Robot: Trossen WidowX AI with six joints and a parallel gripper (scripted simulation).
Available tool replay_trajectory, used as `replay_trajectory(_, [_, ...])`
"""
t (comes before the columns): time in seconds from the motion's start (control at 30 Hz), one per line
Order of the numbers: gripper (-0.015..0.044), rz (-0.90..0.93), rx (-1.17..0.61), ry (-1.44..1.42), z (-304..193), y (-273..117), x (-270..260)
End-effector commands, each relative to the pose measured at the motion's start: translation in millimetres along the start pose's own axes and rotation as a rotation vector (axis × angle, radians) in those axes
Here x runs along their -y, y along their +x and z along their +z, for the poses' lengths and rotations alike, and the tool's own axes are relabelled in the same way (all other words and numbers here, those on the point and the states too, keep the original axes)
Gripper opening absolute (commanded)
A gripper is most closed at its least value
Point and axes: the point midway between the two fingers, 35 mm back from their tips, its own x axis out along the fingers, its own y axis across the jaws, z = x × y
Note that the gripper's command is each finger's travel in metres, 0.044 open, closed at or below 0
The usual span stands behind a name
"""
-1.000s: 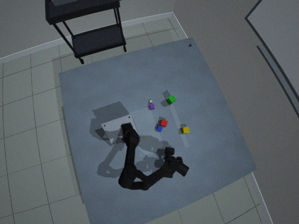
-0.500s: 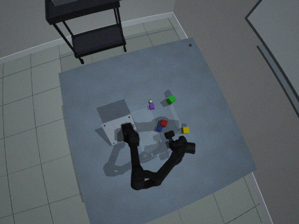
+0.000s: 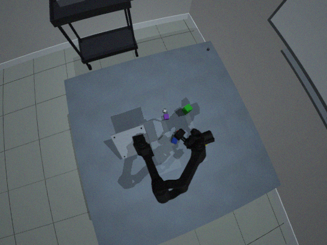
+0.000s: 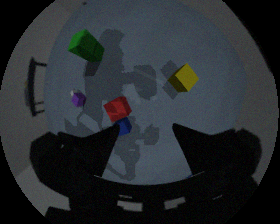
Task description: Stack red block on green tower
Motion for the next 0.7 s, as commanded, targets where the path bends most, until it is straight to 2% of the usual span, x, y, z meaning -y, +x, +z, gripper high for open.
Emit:
replay_trajectory(0.0, [0.0440, 0.006, -0.009, -0.133, 13, -14, -24])
replay_trajectory(0.33, [0.0440, -0.008, -0.044, -0.379, 24, -39, -68])
replay_trajectory(0.53, [0.0440, -0.009, -0.044, -0.379, 22, -34, -68])
replay_trajectory(0.67, [0.0440, -0.008, -0.043, -0.380, 22, -16, -68])
